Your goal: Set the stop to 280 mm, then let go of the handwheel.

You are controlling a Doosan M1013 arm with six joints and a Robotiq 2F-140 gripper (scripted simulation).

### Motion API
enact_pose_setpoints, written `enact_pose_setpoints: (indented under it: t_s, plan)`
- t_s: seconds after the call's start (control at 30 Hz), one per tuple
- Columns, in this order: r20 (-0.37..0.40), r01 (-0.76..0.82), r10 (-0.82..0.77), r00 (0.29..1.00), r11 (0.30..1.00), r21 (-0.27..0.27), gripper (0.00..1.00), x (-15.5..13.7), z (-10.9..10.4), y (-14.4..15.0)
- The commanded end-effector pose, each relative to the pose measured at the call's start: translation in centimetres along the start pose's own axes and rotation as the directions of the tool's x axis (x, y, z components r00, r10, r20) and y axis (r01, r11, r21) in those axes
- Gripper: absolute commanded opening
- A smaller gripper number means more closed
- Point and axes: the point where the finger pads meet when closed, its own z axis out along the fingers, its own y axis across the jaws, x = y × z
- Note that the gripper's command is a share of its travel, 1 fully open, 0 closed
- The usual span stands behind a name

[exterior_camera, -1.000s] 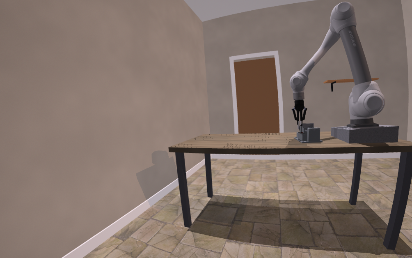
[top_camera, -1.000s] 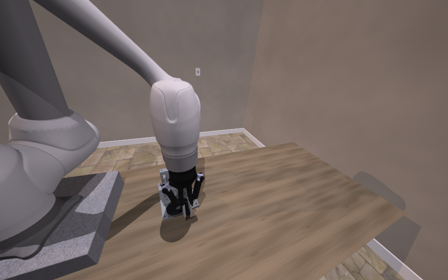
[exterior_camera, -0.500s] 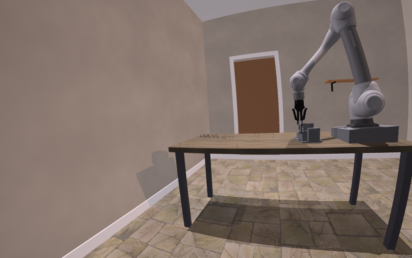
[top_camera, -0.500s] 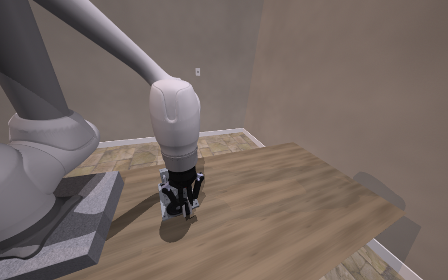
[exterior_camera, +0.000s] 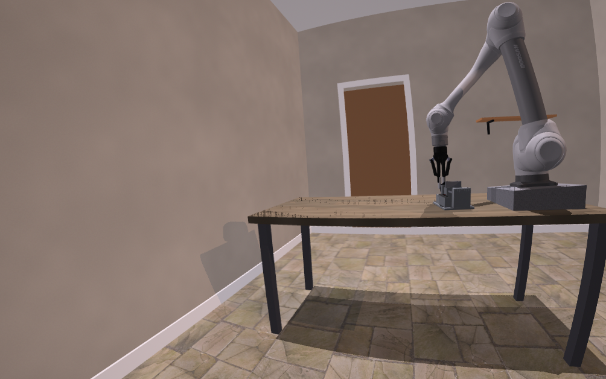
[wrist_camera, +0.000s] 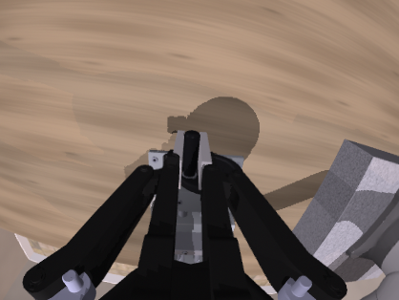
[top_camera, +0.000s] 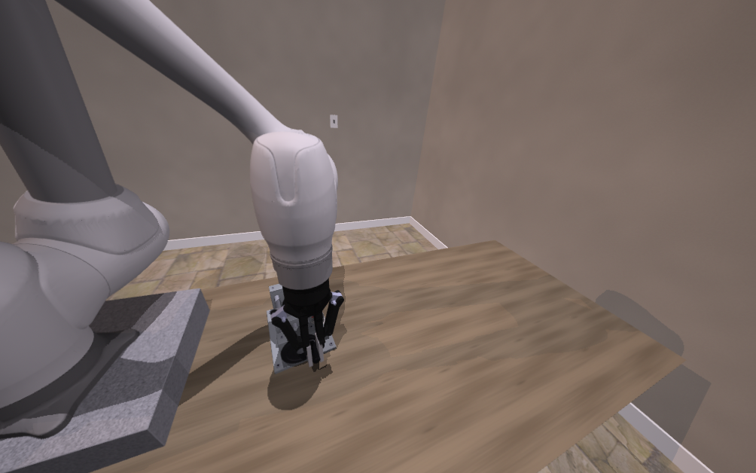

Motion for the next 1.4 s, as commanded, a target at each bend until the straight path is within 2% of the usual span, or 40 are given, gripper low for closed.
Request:
enact_pose_setpoints:
  t_s: [0.0,1.37]
  plan:
    - [0.0,0.0,0.0,1.0,1.0,0.0,0.04,0.0,-0.1,0.1]
    - [0.0,0.0,0.0,1.0,1.0,0.0,0.04,0.0,-1.2,2.1]
